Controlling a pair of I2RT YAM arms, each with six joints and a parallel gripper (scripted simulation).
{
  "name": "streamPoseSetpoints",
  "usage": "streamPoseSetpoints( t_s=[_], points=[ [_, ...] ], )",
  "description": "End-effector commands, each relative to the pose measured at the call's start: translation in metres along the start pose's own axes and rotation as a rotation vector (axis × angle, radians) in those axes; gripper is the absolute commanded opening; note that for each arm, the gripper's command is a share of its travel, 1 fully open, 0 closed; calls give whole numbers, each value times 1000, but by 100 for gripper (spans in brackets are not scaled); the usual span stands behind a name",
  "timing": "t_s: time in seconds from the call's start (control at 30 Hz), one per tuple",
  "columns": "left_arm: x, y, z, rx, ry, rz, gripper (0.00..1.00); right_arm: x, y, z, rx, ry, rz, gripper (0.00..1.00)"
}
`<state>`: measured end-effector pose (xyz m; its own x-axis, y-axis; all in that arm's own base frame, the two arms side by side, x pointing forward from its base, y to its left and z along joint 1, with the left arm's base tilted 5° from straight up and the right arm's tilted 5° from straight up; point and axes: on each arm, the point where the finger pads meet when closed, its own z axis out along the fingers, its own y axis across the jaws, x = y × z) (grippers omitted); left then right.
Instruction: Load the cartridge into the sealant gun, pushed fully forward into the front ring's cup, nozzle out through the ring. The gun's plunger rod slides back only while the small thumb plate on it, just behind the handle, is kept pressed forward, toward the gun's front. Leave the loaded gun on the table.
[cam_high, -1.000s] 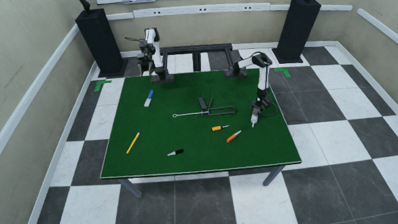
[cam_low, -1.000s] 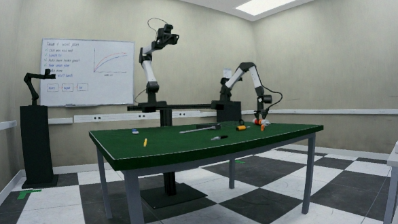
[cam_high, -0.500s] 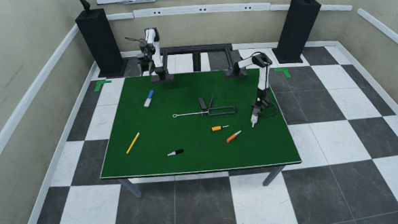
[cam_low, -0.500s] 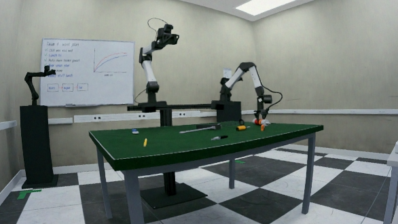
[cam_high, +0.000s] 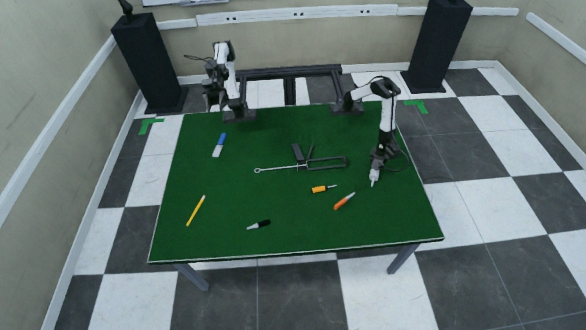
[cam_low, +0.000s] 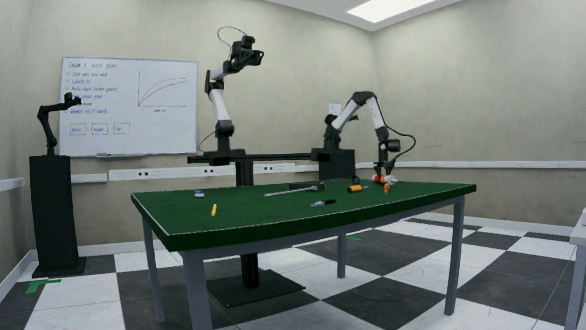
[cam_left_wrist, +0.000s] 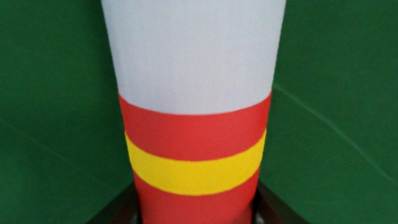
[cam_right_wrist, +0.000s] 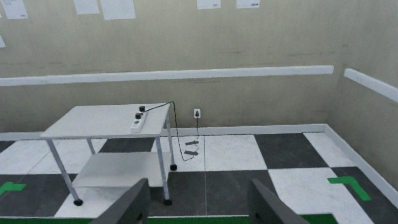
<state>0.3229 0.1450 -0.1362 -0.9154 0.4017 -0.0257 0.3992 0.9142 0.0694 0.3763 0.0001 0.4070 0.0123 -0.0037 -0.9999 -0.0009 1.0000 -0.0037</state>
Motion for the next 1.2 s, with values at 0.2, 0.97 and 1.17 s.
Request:
streamPoseSetpoints(
  t_s=[0.2,0.97,1.17],
  points=[
    [-14,12,-37,-46,-40,0,1,-3,2,-1,-5,-2,4,51],
    [-15,17,-72,-63,-43,-1,1,-3,2,-1,-5,-2,4,51],
    [-14,17,-71,-62,-41,-1,1,-3,2,-1,-5,-2,4,51]
  ],
)
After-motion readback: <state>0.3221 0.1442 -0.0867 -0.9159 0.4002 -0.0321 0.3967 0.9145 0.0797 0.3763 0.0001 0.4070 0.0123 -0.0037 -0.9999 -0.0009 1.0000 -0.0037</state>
